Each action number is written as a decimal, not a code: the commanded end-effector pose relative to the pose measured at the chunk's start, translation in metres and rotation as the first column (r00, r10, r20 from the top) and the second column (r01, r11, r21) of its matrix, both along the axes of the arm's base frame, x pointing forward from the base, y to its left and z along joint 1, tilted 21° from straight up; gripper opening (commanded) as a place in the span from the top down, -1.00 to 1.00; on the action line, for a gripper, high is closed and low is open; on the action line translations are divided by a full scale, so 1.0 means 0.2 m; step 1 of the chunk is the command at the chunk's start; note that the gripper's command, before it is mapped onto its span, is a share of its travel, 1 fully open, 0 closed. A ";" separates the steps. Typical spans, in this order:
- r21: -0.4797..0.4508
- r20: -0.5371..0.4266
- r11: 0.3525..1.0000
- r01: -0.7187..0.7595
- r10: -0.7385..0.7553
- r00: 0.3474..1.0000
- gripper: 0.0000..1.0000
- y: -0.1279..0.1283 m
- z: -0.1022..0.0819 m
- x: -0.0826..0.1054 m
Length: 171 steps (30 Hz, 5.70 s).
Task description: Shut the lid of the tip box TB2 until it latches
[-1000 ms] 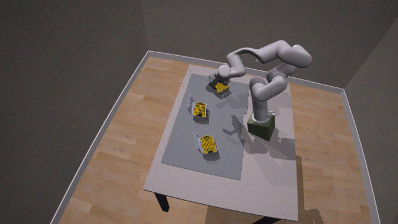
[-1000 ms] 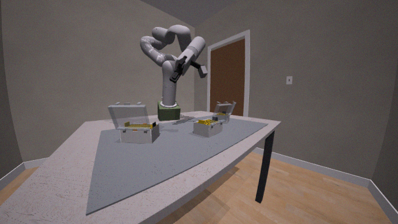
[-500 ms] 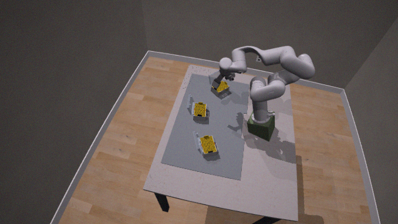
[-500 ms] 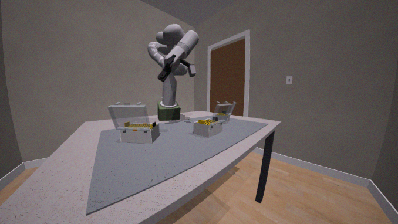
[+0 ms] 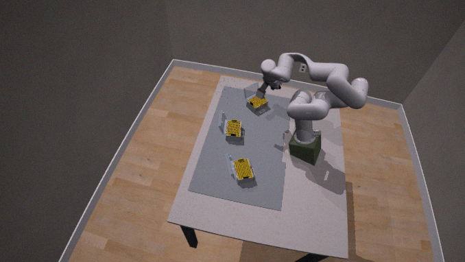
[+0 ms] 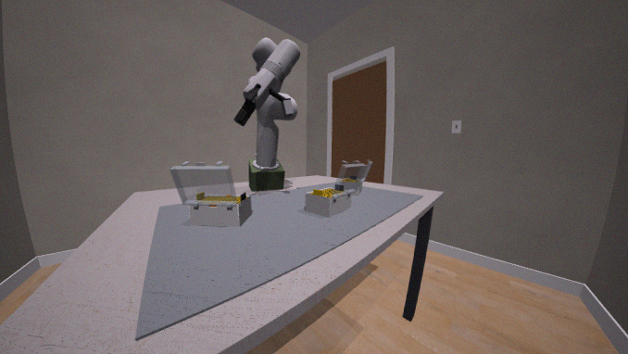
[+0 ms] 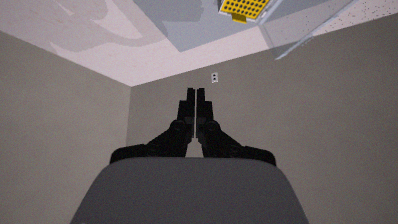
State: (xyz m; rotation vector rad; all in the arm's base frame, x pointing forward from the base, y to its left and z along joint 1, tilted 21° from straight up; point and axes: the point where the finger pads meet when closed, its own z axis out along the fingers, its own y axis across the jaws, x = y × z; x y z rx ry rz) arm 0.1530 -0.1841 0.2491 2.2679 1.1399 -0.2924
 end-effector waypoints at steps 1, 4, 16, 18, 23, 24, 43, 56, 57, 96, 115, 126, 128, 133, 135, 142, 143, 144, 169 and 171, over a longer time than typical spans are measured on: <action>0.028 -0.015 0.999 -0.022 0.022 1.000 1.00 -0.03 0.01 -0.08; 0.040 -0.028 0.999 -0.034 0.036 0.999 1.00 -0.05 0.02 -0.12; 0.040 -0.028 0.999 -0.034 0.036 0.999 1.00 -0.07 -0.12 -0.07; 0.040 -0.028 0.999 -0.034 0.036 0.999 1.00 -0.07 -0.17 -0.05; 0.040 -0.028 0.999 -0.034 0.036 0.999 1.00 -0.09 -0.29 -0.01; 0.040 -0.028 0.999 -0.034 0.036 0.999 1.00 -0.09 -0.31 0.00; 0.041 -0.029 0.999 -0.034 0.036 0.999 1.00 -0.15 -0.71 0.14; 0.041 -0.029 0.999 -0.034 0.035 0.999 1.00 -0.17 -0.92 0.22; 0.041 -0.029 0.999 -0.034 0.035 0.999 1.00 -0.17 -0.92 0.22; 0.041 -0.029 0.999 -0.034 0.035 0.999 1.00 -0.17 -0.92 0.22; 0.041 -0.029 0.999 -0.034 0.035 0.999 1.00 -0.17 -0.92 0.22; 0.041 -0.029 0.999 -0.034 0.036 0.999 1.00 -0.17 -0.85 0.19; 0.041 -0.029 0.999 -0.034 0.036 0.999 1.00 -0.16 -0.80 0.17; 0.041 -0.029 0.999 -0.034 0.036 0.999 1.00 -0.15 -0.73 0.15; 0.040 -0.029 0.999 -0.034 0.036 0.999 1.00 -0.14 -0.69 0.13; 0.040 -0.029 0.999 -0.034 0.036 0.999 1.00 -0.12 -0.52 0.07; 0.040 -0.029 0.999 -0.034 0.036 0.999 1.00 -0.12 -0.50 0.07; 0.040 -0.029 0.999 -0.034 0.036 0.999 1.00 -0.12 -0.48 0.06; 0.040 -0.029 0.999 -0.034 0.036 0.999 1.00 -0.11 -0.42 0.04; 0.040 -0.029 0.999 -0.034 0.036 0.999 1.00 -0.11 -0.42 0.04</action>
